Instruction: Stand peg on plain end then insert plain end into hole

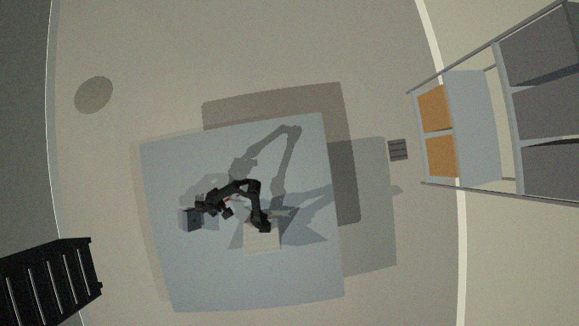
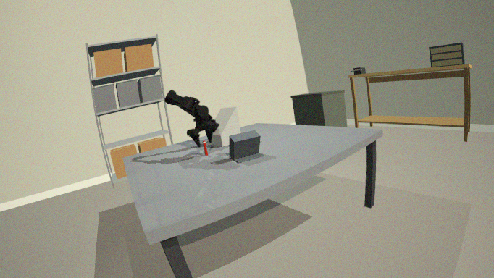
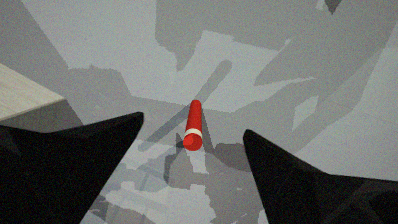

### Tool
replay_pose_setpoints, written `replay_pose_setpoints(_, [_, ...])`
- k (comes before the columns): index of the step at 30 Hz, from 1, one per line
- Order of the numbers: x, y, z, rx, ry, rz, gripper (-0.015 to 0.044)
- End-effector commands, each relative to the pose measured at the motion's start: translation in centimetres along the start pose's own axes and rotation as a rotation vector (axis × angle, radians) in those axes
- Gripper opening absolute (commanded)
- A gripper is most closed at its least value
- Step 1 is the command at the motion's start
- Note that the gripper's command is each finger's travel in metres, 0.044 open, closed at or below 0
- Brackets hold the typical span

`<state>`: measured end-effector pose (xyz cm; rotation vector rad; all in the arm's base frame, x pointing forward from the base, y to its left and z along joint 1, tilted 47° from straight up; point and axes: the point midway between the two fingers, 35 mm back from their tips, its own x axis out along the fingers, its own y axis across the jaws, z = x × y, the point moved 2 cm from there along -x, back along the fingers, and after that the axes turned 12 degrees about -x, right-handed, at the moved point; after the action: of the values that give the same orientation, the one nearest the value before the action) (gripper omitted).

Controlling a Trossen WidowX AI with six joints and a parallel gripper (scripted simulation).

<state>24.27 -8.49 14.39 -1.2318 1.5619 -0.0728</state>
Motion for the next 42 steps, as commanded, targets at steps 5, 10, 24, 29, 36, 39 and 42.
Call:
replay_pose_setpoints(5, [1.5,0.1,-0.2,-0.002,0.003,0.002,0.044])
replay_pose_setpoints(10, [2.2,0.1,-0.3,-0.002,0.004,0.0,0.044])
replay_pose_setpoints(24, [1.9,0.0,-0.3,0.0,0.004,-0.003,0.0151])
replay_pose_setpoints(29, [1.9,0.0,-0.3,0.0,0.004,-0.003,0.002])
replay_pose_setpoints(36, [1.8,0.0,-0.2,0.0,0.004,-0.003,0.0])
replay_pose_setpoints(39, [1.3,0.0,-0.1,0.0,0.002,-0.001,0.0])
replay_pose_setpoints(42, [0.3,0.0,0.0,0.0,0.0,0.003,0.0])
